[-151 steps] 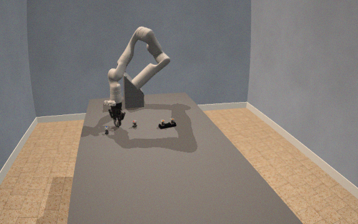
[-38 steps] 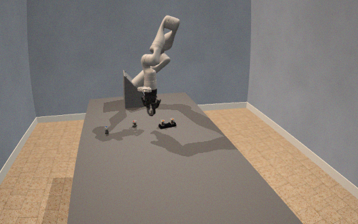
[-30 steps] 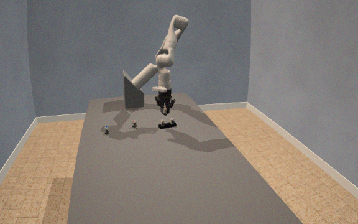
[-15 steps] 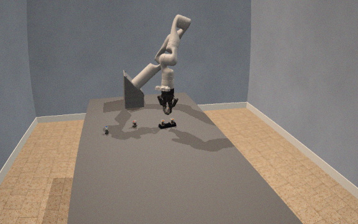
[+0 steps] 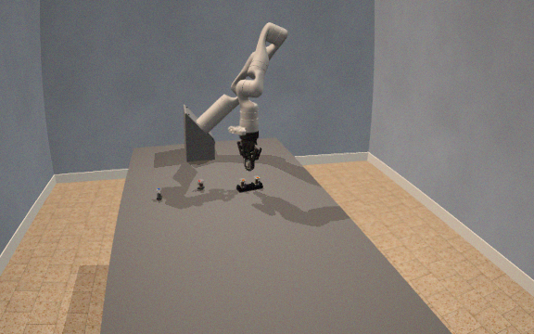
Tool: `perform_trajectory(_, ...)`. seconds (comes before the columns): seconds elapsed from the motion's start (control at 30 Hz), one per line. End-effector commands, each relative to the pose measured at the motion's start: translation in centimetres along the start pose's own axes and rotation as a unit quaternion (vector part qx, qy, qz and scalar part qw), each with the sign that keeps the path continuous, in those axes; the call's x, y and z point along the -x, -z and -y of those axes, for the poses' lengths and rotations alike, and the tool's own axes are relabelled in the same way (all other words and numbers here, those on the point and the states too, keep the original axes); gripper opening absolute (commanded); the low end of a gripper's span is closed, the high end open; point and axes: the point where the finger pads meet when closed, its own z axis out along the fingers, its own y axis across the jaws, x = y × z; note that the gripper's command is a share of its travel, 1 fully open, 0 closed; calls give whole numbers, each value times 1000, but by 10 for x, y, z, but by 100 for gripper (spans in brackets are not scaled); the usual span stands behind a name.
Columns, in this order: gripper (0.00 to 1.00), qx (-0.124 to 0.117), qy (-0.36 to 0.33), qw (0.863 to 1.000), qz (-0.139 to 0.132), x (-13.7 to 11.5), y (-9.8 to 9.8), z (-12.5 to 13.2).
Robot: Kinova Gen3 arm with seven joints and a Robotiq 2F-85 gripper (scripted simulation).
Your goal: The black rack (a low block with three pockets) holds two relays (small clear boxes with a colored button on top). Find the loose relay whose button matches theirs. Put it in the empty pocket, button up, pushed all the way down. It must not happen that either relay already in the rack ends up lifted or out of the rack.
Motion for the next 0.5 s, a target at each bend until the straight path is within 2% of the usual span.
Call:
perform_trajectory(0.0,0,5,-37,999,-2,2,-1,1)
perform_trajectory(0.1,0,5,-83,997,-2,2,-1,1)
perform_trajectory(0.47,0,5,-111,994,-2,2,-2,1)
